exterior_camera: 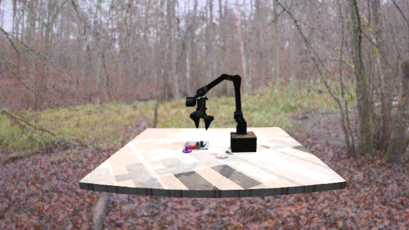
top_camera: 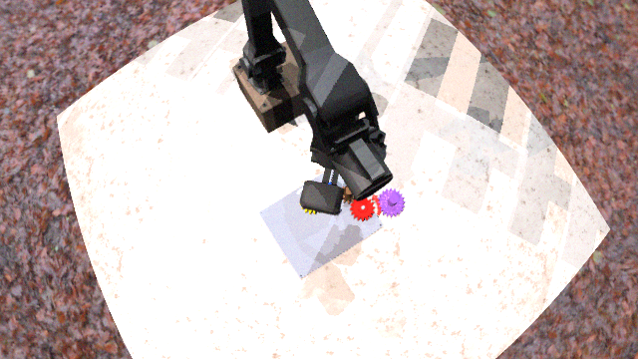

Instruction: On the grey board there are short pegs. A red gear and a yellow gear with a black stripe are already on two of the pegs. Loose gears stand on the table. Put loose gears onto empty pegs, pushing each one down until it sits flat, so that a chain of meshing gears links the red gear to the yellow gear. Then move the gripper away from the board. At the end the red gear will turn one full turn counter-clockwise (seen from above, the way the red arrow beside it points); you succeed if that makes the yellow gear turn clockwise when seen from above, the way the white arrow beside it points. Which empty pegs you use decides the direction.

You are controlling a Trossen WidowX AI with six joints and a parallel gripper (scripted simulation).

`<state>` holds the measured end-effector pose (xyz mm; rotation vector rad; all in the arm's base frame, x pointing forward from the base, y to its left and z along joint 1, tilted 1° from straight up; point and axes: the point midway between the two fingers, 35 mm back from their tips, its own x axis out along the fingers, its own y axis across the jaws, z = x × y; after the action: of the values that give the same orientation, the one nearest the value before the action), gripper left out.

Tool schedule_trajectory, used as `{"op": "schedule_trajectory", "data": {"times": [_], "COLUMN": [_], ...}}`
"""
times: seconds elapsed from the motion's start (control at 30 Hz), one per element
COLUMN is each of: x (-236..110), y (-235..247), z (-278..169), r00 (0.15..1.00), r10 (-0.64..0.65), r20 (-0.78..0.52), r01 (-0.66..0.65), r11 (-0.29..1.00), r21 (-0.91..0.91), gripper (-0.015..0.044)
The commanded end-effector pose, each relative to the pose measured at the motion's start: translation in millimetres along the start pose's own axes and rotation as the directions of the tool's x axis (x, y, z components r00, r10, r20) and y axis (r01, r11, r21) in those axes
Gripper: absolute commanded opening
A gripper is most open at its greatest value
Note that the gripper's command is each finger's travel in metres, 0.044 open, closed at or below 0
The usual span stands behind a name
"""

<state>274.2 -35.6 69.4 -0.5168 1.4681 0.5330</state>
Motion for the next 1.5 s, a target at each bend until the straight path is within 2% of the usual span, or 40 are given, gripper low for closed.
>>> {"op": "schedule_trajectory", "data": {"times": [0.0, 0.57, 0.87, 1.17, 1.47], "x": [0, -2, -20, -43, -45], "y": [0, 5, 97, 218, 227], "z": [0, 7, 85, 121, 121], "r00": [1.0, 1.0, 1.0, 1.0, 1.0], "r10": [0.0, 0.001, 0.014, 0.023, 0.023], "r20": [0.0, 0.0, 0.005, 0.011, 0.012], "r01": [0.0, -0.001, -0.014, -0.023, -0.023], "r11": [1.0, 1.0, 1.0, 1.0, 1.0], "r21": [-0.003, -0.003, -0.001, -0.002, -0.002], "gripper": [0.044, 0.044, 0.044, 0.044, 0.044]}}
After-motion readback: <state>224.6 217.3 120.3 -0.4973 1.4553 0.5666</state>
